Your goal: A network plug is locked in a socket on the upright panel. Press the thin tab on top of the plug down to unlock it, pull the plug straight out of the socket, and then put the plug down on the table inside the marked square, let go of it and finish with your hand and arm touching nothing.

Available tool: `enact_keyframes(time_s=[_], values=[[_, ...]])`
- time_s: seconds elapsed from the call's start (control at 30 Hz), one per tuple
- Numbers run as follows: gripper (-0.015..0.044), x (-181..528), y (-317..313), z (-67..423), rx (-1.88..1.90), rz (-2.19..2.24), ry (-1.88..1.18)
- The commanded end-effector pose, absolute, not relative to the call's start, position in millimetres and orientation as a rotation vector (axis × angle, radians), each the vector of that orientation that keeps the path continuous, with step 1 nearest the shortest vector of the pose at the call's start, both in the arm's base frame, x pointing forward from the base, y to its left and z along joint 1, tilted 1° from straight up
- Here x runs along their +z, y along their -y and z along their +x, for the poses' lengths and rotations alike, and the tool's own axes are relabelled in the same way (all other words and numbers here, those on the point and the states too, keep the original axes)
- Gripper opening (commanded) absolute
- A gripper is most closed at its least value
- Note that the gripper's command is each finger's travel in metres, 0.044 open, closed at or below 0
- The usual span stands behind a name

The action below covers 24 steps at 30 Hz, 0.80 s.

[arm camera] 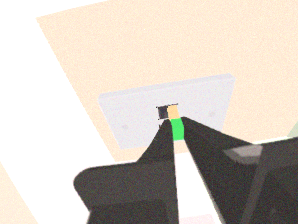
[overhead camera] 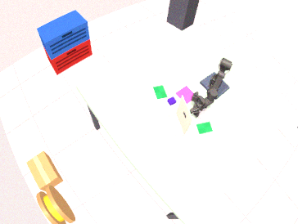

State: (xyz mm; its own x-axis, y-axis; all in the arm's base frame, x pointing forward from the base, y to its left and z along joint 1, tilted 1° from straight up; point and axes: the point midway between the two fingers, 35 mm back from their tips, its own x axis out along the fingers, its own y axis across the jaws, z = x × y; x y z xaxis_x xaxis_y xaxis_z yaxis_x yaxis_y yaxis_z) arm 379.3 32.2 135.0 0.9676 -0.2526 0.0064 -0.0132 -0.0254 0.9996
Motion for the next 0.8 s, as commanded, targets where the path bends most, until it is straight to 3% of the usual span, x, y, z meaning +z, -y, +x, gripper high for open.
enact_keyframes(time_s=[0.0,0.77], values=[[0.0000,134.9,-34.8,374.7,-0.193,1.586,0.206],[0.0000,134.5,-43.2,360.1,-0.194,1.587,0.205]])
